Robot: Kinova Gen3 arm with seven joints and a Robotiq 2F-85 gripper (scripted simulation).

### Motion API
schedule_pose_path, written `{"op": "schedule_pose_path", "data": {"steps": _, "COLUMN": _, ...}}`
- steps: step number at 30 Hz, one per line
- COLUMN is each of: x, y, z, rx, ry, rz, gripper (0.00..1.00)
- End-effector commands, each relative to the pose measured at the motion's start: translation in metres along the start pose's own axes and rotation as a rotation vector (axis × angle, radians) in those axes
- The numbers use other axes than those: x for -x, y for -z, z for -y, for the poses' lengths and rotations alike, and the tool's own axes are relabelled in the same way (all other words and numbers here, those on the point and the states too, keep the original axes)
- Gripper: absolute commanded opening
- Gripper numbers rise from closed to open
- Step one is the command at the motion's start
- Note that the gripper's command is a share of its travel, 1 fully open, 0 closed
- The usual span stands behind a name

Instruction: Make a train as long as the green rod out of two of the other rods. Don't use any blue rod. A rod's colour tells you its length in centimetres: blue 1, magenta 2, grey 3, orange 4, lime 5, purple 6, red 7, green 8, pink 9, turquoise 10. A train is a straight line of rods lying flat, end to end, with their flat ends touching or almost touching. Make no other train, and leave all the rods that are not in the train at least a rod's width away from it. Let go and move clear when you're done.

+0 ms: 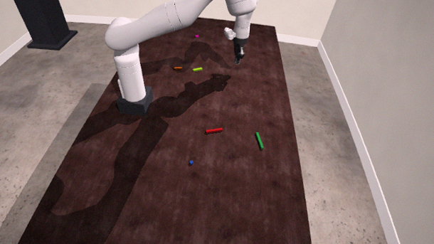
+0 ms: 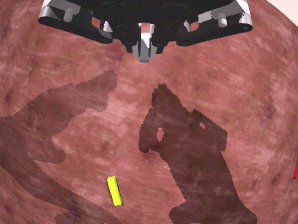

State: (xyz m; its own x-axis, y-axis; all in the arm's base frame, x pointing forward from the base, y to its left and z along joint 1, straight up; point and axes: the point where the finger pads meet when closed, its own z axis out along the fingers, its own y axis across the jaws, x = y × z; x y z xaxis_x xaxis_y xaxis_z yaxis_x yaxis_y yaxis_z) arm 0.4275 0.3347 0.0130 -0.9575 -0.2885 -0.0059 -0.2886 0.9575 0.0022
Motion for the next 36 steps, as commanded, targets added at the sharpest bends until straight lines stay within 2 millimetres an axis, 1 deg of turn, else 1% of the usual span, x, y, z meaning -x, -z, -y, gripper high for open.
{"op": "schedule_pose_path", "data": {"steps": 1, "x": -0.004, "y": -0.016, "z": -0.001, "rx": 0.001, "ry": 0.003, "rz": -0.012, "gripper": 0.05}}
{"op": "schedule_pose_path", "data": {"steps": 7, "x": -0.004, "y": -0.04, "z": -0.001, "rx": 0.001, "ry": 0.003, "rz": -0.012, "gripper": 0.05}}
{"op": "schedule_pose_path", "data": {"steps": 9, "x": -0.004, "y": -0.04, "z": -0.001, "rx": 0.001, "ry": 0.003, "rz": -0.012, "gripper": 0.05}}
{"op": "schedule_pose_path", "data": {"steps": 14, "x": -0.004, "y": -0.05, "z": -0.001, "rx": 0.001, "ry": 0.003, "rz": -0.012, "gripper": 0.05}}
{"op": "schedule_pose_path", "data": {"steps": 36, "x": -0.004, "y": -0.052, "z": -0.001, "rx": 0.001, "ry": 0.003, "rz": -0.012, "gripper": 0.05}}
